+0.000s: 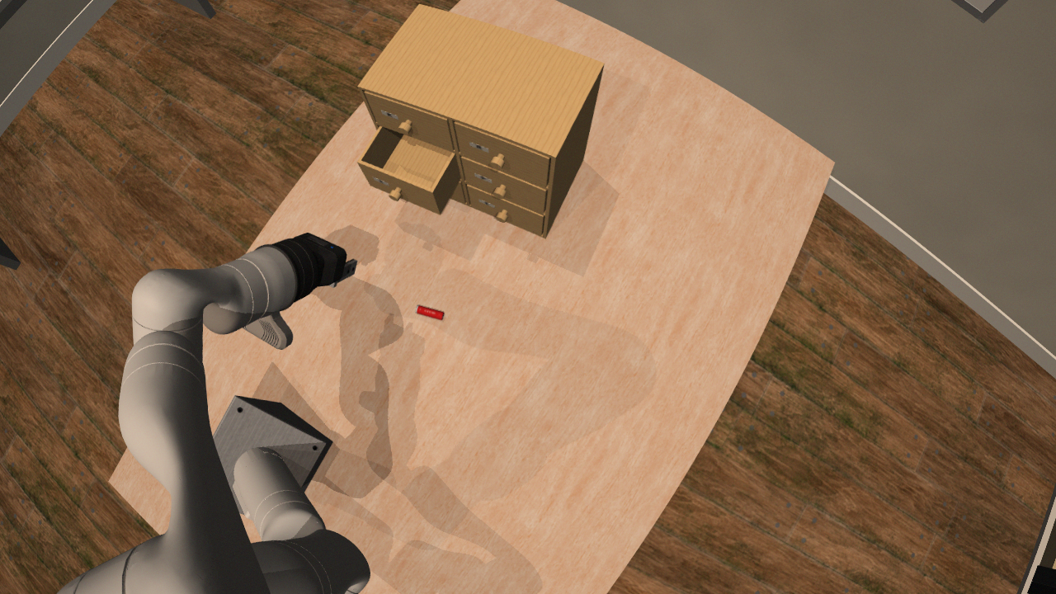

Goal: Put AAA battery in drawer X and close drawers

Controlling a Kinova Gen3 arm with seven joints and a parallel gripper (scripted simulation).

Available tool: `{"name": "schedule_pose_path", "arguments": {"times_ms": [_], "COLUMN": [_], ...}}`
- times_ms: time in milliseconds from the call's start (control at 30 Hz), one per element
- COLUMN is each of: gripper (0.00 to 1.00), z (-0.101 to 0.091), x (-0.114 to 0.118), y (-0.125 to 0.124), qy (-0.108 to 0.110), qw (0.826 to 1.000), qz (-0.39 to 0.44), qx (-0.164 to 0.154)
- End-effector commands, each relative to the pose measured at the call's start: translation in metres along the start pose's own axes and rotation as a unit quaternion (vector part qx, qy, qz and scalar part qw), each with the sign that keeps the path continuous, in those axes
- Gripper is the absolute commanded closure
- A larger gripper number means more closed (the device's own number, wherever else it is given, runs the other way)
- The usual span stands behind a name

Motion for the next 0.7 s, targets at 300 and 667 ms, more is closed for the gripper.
{"name": "schedule_pose_path", "arguments": {"times_ms": [300, 667], "gripper": [0.33, 0.33], "z": [-0.023, -0.045], "x": [0.001, 0.001], "y": [0.007, 0.008], "qy": [-0.010, -0.022], "qw": [0.995, 0.980], "qz": [0.010, 0.009], "qx": [0.100, 0.196]}}
Point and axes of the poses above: the point where the finger pads meet when closed, its own z axis out along the fingers, its own x axis across the jaws, y = z × x, the point moved 1 cm from there along -z, back along the fingers, and after that the axes turned 8 degrees about z, right-handed, at the moved point
